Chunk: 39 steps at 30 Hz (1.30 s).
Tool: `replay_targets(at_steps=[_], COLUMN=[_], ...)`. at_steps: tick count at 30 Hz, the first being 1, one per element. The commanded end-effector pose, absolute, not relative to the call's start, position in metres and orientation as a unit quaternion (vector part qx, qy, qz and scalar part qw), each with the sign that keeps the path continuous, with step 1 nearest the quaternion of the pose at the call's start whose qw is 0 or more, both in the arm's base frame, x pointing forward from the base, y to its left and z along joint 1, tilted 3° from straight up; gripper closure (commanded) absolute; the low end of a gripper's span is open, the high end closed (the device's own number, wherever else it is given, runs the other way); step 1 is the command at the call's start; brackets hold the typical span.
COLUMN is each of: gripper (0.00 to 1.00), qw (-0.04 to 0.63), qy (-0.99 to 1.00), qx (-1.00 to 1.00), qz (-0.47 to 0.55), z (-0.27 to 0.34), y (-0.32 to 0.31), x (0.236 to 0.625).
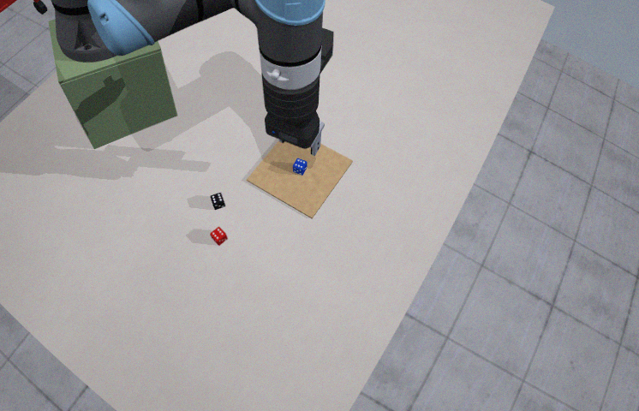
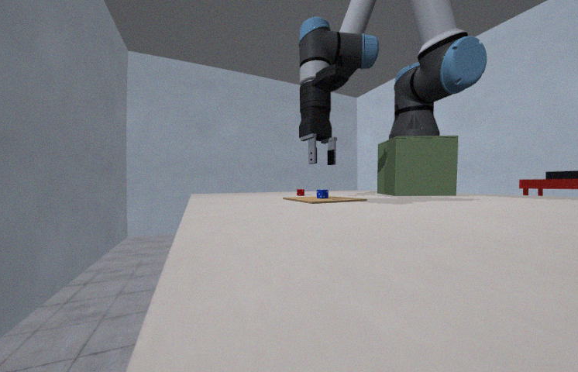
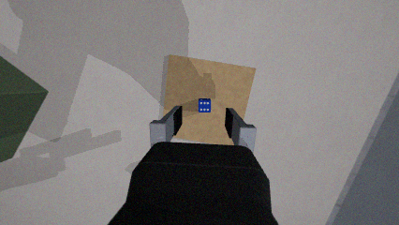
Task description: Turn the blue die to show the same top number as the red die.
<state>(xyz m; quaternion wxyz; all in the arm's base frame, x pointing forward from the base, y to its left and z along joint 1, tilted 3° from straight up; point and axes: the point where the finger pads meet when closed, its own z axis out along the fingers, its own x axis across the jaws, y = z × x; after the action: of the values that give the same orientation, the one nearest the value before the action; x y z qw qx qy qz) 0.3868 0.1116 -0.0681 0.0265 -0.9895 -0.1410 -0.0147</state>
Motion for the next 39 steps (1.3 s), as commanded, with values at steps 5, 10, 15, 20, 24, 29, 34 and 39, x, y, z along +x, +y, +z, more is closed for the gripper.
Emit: replay_targets(at_steps=[5,10,15,20,24,29,34,39], gripper=[0.0,0.0,0.0,0.0,0.0,0.0,0.0,0.0], qw=[0.026,0.026,0.026,0.026,0.026,0.026,0.026,0.026], qy=[-0.141,-0.141,-0.141,-0.141,-0.141,-0.141,-0.141,-0.141], qx=[-0.99,-0.99,-0.99,-0.99,-0.99,-0.99,-0.99,-0.99], qz=[-0.015,-0.015,-0.015,-0.015,-0.015,-0.015,-0.015,-0.015], z=[-0.067,-0.062,-0.049,-0.038,-0.02,0.003,0.021,0.028], y=[0.111,0.111,0.11,0.11,0.109,0.107,0.106,0.106], x=[0.387,0.387,0.387,0.386,0.386,0.386,0.385,0.385])
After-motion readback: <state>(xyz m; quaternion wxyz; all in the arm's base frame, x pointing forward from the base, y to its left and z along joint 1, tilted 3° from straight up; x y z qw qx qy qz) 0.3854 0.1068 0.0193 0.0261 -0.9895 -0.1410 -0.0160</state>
